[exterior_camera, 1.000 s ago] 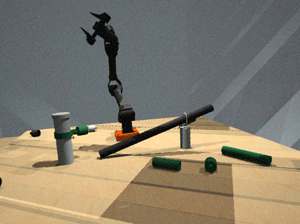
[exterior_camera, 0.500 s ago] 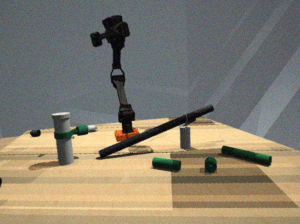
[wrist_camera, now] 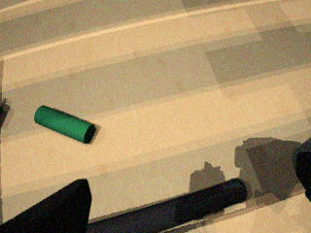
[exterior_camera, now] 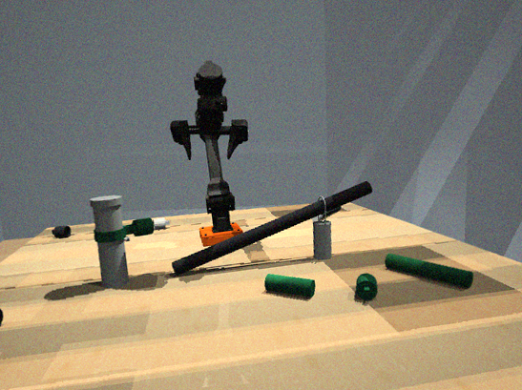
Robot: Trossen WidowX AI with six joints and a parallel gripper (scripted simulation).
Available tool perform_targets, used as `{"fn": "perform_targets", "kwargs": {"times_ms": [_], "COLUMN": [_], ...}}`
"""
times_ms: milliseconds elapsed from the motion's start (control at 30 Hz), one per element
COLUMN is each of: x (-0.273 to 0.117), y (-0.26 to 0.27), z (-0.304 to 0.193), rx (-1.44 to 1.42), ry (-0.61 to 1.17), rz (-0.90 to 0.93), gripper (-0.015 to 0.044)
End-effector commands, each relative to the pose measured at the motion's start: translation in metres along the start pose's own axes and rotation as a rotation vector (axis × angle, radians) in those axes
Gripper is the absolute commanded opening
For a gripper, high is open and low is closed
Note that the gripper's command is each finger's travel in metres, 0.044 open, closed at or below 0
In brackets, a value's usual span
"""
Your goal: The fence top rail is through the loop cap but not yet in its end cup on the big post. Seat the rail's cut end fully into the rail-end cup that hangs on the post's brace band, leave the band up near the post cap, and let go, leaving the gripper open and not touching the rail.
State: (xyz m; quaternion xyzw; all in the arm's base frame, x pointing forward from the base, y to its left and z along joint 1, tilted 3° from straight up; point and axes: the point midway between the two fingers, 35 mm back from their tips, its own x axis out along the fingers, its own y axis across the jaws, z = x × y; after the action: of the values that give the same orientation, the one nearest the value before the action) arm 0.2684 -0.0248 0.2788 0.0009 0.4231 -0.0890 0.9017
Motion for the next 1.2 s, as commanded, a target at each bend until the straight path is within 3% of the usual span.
{"fn": "perform_targets", "kwargs": {"times_ms": [0, 267, 600, 867, 1167], "x": [0.025, 0.027, 0.04, 0.045, 0.043], "y": [0.008, 0.003, -0.049, -0.098, -0.146], "z": [-0.029, -0.029, -0.03, -0.037, -0.047], "rx": [-0.024, -0.095, -0.751, -1.264, -1.507], "ry": [0.161, 0.175, 0.247, 0.177, 0.046], "rz": [0.051, 0.059, 0.209, 0.376, 0.457], "gripper": [0.044, 0.044, 0.044, 0.044, 0.044]}}
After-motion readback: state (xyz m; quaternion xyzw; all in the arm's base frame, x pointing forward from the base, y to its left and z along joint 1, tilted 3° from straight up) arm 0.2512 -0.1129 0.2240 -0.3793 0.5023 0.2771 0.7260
